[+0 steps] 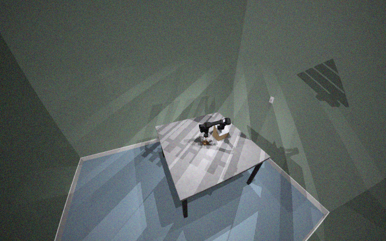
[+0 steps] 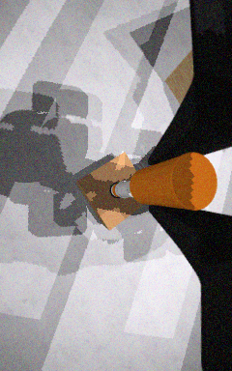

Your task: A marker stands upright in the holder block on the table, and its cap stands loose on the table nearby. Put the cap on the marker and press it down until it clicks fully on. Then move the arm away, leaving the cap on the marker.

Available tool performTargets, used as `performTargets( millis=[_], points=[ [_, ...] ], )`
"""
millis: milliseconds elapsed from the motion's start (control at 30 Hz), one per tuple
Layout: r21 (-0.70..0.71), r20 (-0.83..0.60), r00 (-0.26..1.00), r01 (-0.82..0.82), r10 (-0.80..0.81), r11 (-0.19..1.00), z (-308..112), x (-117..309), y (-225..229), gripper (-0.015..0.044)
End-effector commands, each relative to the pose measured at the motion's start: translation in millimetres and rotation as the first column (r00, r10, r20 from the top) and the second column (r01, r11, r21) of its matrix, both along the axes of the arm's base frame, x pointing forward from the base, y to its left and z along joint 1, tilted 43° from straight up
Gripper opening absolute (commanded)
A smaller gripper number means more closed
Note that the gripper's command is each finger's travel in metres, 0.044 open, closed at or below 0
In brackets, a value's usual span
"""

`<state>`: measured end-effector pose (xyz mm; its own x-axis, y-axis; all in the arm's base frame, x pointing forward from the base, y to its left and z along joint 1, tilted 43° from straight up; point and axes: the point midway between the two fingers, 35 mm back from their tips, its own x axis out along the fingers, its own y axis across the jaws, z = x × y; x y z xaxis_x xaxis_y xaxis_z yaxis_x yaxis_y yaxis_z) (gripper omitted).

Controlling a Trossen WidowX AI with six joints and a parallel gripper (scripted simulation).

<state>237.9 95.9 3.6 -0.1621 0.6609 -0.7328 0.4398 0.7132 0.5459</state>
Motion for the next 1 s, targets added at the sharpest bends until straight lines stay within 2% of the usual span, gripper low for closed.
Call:
performTargets(
  millis=[0, 967],
  points=[
    [0.004, -0.005, 1.000, 0.001, -0.001, 1.000, -1.6, -3.5, 4.0, 0.0000],
    [0.004, -0.006, 1.000, 0.001, -0.001, 1.000, -33.6, -10.1, 32.7, 0.0000]
  ],
)
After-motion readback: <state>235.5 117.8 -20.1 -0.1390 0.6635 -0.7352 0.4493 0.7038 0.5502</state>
